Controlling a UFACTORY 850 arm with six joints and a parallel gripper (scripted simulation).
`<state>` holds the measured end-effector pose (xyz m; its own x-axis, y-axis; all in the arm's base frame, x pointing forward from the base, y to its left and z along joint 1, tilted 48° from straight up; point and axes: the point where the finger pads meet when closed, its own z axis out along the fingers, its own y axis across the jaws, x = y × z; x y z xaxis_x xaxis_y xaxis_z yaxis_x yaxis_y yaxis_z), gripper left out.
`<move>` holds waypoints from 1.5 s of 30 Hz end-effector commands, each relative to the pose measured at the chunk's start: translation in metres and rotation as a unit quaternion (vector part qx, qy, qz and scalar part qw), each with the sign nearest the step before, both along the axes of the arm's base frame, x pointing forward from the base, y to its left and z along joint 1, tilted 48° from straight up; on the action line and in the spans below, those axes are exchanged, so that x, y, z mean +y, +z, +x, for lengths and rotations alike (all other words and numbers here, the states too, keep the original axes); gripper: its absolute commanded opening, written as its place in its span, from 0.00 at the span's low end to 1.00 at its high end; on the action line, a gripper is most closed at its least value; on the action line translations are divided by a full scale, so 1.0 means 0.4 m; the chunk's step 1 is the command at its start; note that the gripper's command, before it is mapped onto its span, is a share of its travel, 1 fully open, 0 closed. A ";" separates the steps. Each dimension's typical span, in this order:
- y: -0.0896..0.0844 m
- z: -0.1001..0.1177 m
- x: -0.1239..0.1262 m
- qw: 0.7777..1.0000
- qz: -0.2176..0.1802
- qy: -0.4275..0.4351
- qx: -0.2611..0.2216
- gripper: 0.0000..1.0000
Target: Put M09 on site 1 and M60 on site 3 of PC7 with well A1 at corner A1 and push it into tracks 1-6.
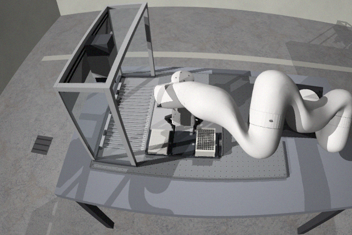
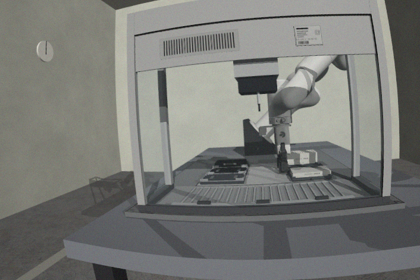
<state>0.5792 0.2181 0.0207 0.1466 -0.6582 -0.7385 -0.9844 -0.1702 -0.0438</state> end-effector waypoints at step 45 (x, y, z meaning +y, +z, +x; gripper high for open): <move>0.040 0.014 -0.078 1.000 0.000 -0.001 -0.001 1.00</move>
